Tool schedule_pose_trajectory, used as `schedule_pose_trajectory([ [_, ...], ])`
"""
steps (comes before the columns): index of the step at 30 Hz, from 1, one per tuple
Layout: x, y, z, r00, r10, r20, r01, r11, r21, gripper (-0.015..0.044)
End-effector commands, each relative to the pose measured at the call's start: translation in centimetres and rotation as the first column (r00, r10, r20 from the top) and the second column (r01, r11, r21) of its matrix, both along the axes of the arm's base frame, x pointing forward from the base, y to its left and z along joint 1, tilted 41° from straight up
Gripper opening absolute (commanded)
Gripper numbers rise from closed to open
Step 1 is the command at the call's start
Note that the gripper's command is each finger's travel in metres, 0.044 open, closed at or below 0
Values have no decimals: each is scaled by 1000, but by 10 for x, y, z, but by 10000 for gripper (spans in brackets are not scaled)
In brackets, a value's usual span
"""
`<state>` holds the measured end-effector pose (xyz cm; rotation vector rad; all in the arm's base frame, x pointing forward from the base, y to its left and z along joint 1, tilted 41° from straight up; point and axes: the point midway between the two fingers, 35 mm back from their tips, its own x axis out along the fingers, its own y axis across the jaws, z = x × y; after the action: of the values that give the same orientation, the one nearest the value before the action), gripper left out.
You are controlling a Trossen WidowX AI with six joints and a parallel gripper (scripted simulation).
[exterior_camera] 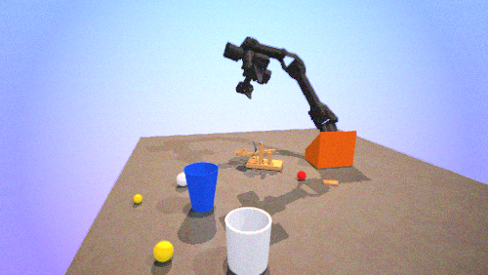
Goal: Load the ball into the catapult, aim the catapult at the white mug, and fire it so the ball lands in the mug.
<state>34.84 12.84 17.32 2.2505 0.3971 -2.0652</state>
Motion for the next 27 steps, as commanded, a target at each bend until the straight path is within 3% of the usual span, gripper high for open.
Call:
schedule_pose_trajectory([
  [1, 0, 0, 0, 1000, -6, -1, 6, 1000, -1, 426],
  [14, -6, -10, -20, 909, -413, -50, 409, 909, -76, 440],
  [27, -15, -22, -39, 643, -765, -24, 754, 639, -152, 440],
])
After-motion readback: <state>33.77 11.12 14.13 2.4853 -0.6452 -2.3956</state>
